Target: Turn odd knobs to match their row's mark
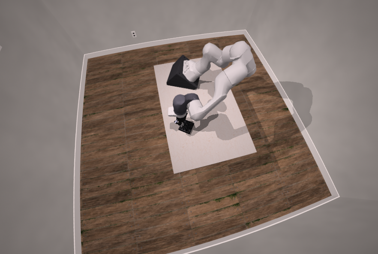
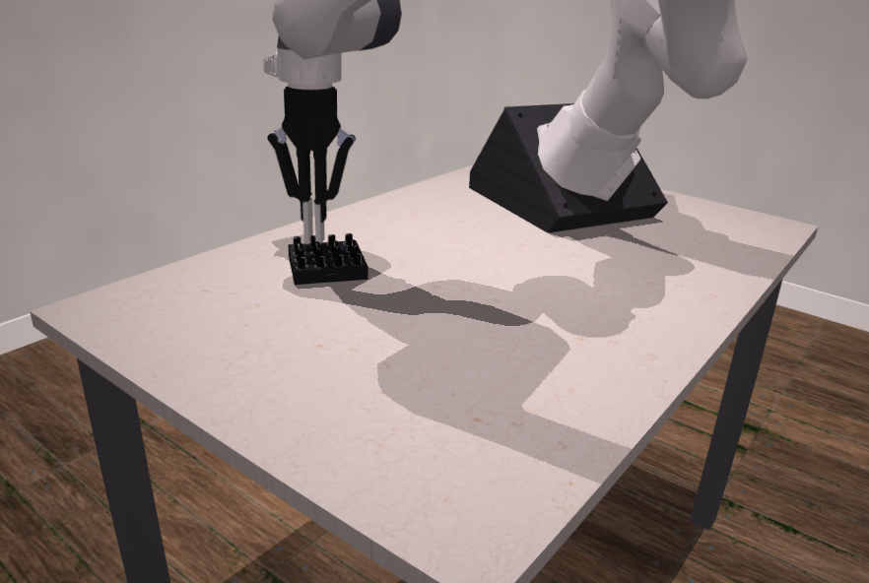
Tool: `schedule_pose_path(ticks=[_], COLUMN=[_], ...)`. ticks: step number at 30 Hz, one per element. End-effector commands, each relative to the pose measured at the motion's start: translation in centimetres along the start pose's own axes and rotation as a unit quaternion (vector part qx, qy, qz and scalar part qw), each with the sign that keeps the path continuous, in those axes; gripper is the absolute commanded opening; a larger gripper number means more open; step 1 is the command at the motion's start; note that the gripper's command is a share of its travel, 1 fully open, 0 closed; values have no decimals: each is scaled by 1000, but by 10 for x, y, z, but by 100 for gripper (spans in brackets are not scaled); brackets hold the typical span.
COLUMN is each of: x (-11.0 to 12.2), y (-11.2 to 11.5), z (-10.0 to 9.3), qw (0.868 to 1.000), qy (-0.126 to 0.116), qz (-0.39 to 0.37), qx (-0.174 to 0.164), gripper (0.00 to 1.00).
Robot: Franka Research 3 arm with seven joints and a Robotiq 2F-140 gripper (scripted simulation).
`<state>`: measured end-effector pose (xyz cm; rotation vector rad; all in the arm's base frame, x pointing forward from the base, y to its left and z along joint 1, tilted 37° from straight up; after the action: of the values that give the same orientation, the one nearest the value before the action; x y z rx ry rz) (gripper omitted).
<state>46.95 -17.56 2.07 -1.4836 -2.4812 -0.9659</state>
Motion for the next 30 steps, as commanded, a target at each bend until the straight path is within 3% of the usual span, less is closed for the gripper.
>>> schedule_pose_path(ticks=[1,16,30], x=[-1,-1,-1], y=[1,1,1], z=[0,0,0], qw=[997,985,959], qy=[0,-1,-1], qz=[77,172,282], qx=[3,3,3], gripper=[5,5,5])
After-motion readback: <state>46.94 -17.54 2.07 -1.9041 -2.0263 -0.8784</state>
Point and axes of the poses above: the point where the finger pads meet when closed, its own z axis out along the fingers, its own x axis across the jaws, y = z × x, the point moved 5 cm from there along -z, back along the fingers, and after that the axes turned 7 degrees about z, right-handed, at the moved point
